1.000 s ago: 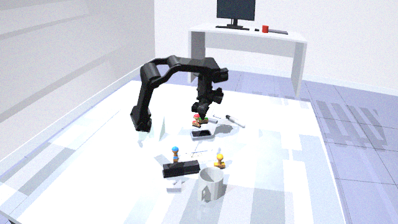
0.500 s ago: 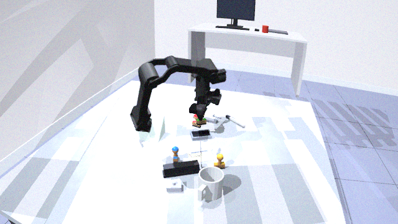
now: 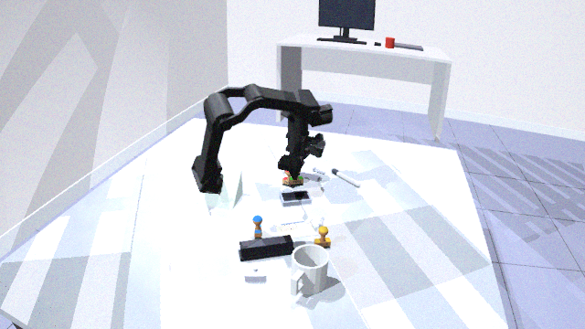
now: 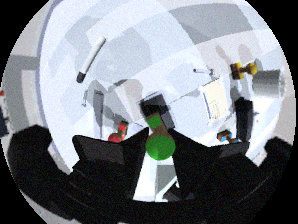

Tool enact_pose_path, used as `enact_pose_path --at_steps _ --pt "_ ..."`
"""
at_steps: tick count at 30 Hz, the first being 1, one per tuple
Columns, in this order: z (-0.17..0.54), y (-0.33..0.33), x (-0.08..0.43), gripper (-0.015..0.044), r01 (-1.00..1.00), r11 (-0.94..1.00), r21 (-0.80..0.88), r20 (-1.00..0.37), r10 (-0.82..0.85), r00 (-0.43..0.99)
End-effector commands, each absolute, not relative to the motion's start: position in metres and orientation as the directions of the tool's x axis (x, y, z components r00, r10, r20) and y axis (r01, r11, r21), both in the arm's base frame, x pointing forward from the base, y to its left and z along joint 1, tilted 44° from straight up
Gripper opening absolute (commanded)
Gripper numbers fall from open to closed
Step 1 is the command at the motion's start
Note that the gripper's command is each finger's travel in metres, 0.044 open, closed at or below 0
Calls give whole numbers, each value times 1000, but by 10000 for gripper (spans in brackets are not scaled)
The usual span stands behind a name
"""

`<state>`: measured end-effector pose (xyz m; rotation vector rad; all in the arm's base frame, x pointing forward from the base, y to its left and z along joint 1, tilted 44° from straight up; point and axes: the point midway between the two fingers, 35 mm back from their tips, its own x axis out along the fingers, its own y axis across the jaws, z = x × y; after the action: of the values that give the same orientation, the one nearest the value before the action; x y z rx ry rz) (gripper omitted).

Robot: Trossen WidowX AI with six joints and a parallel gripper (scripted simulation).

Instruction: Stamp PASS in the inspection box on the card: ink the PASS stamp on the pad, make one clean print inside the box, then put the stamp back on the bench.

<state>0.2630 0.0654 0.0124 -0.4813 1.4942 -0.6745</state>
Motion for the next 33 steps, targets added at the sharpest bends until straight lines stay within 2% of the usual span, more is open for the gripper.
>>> enact_pose_path --at_steps 1,33 --pt "10 63 263 0 105 731 -674 -737 -674 -46" --pt "-5 48 262 0 104 731 -674 -737 -674 -45"
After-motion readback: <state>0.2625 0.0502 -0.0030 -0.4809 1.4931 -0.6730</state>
